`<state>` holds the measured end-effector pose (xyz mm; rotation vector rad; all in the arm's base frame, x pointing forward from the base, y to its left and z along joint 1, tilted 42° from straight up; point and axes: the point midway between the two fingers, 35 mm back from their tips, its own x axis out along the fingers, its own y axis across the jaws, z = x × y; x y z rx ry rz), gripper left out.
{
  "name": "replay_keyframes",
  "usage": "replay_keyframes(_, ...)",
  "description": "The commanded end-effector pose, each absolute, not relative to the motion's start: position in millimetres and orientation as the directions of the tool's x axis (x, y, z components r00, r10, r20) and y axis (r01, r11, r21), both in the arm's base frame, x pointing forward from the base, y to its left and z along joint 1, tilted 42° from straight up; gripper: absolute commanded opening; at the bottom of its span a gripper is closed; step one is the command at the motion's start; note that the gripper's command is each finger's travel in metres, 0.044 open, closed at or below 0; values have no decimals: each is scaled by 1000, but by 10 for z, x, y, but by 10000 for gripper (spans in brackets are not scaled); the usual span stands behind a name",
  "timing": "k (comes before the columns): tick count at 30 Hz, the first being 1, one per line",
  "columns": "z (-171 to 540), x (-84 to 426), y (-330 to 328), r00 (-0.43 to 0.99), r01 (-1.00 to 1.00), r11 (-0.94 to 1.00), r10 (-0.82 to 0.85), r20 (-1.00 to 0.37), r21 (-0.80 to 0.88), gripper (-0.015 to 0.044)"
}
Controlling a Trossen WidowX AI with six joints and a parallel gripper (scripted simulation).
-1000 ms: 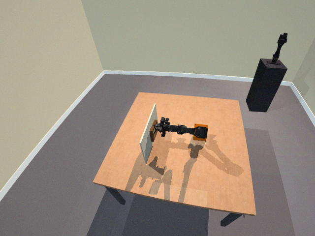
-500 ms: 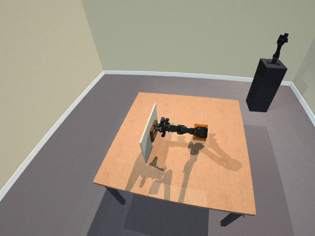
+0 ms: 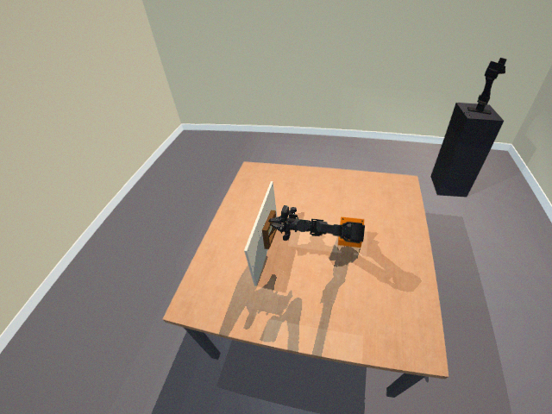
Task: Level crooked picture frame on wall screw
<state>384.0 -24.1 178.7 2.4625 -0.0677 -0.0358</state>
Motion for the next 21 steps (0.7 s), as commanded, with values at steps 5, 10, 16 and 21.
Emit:
replay_keyframes(5, 1867, 3852, -253, 997, -62, -779, -72, 9, 624, 0)
replay_keyframes(10, 1885, 3853, -239, 997, -62, -779, -72, 9, 624, 0)
replay_keyframes(16, 1887, 3853, -241, 997, -62, -779, -72, 9, 624, 0)
replay_keyframes(21, 1878, 3854, -231, 997, -62, -779, -72, 9, 624, 0)
